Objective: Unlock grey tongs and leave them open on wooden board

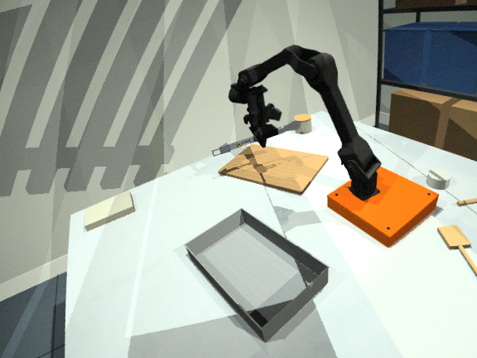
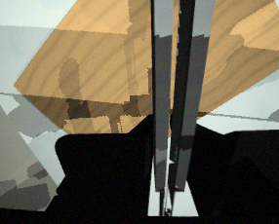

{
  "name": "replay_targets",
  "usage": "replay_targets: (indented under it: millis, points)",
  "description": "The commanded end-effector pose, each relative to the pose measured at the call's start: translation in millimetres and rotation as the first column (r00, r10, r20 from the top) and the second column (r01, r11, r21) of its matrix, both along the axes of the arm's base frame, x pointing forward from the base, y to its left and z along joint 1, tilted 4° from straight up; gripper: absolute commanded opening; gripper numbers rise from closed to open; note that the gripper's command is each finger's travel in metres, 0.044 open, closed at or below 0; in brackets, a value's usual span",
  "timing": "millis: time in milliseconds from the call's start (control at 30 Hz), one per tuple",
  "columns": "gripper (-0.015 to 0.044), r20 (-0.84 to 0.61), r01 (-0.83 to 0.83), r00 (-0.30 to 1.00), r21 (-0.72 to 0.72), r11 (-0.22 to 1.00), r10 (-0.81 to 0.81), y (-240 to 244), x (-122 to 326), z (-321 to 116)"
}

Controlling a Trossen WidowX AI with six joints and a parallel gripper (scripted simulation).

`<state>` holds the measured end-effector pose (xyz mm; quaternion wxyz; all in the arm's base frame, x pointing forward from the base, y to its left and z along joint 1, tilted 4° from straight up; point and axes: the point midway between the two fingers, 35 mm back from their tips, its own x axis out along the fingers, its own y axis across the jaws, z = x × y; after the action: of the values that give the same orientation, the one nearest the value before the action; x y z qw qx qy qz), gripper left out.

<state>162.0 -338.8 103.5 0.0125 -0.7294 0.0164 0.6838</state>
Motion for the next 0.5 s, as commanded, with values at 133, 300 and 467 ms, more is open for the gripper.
replay_targets:
  millis: [133, 300, 467]
  points:
    - [-0.0150, -0.003, 0.294, 0.956, 0.019, 0.956, -0.294, -6, -14, -1]
    - [-0.0150, -0.005, 0.388, 0.922, 0.025, 0.921, -0.388, -8, -19, -1]
    - [-0.0150, -0.005, 0.388, 0.922, 0.025, 0.921, -0.388, -8, -19, -1]
